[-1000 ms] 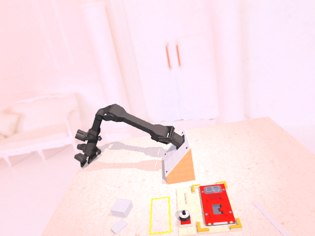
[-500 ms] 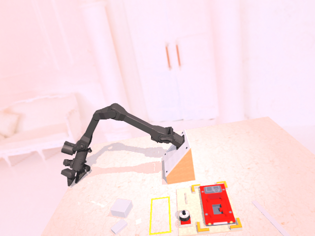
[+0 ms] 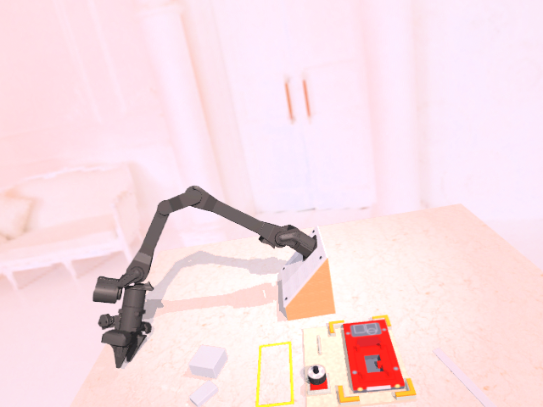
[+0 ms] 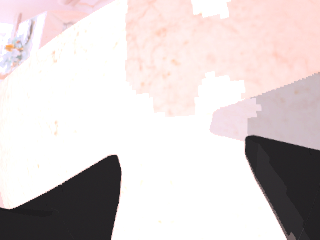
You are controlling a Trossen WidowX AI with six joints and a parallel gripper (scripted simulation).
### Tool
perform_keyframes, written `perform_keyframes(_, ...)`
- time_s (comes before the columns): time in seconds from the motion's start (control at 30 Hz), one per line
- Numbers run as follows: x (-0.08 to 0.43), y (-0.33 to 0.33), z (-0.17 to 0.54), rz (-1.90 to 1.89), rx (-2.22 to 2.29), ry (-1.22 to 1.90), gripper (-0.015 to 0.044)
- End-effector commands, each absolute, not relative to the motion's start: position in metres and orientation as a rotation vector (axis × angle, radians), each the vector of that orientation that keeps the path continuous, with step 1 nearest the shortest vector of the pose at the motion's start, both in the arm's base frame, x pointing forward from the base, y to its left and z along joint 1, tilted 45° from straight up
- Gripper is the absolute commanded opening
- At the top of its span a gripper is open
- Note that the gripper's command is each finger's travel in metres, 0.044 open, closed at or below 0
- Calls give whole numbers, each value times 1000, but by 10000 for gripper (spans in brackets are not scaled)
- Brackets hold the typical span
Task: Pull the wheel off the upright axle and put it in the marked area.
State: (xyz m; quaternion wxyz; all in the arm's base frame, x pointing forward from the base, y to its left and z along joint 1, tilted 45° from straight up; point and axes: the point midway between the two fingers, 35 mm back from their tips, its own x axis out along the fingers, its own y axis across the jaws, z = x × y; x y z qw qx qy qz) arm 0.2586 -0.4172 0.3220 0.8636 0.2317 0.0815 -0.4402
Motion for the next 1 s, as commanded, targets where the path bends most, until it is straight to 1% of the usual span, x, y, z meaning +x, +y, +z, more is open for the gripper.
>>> perform_keyframes(0.0, 298, -393, 297, -881, 505, 248, 300)
perform_keyframes(0.17, 341, -361, 301, -833, 519, 234, 300)
perform_keyframes(0.4, 375, -324, 255, -854, 673, 335, 300)
perform_keyframes(0.57, 401, -277, 210, -888, 770, 455, 300)
perform_keyframes(0.77, 420, -212, 158, -956, 827, 599, 300)
perform_keyframes(0.97, 422, -149, 113, -1071, 850, 698, 300)
